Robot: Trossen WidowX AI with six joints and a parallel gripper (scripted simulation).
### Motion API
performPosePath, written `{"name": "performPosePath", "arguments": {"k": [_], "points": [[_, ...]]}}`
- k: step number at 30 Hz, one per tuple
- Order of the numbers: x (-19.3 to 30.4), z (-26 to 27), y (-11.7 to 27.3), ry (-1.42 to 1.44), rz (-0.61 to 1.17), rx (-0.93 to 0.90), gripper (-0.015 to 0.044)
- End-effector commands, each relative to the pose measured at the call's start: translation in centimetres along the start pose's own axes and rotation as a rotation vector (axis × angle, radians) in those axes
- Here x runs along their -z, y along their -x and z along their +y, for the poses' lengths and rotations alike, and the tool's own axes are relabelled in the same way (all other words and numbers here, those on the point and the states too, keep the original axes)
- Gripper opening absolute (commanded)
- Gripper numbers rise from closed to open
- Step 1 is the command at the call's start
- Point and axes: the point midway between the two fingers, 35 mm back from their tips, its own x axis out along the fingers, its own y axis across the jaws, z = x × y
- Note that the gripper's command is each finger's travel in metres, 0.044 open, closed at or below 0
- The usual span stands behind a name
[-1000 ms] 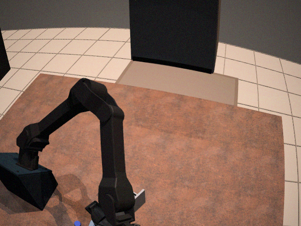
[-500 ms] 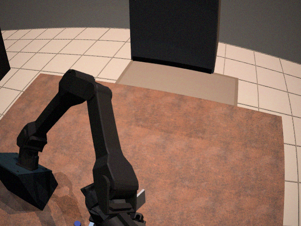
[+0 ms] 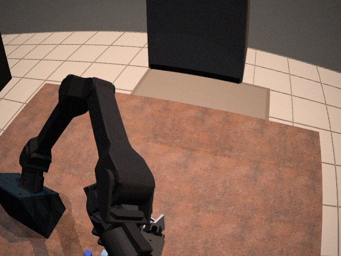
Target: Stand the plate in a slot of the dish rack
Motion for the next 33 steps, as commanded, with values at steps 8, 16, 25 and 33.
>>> {"name": "performPosePath", "arguments": {"k": [8,16,25,33], "points": [[0.5,3.3,1.2,-0.223,0.004,0.004,0.0],[1.5,7.2,1.8,-0.503,0.004,0.005,0.0],[3.1,11.3,2.1,-0.817,0.005,0.006,0.0],[5.0,14.7,2.1,-1.096,0.005,0.006,0.0]]}}
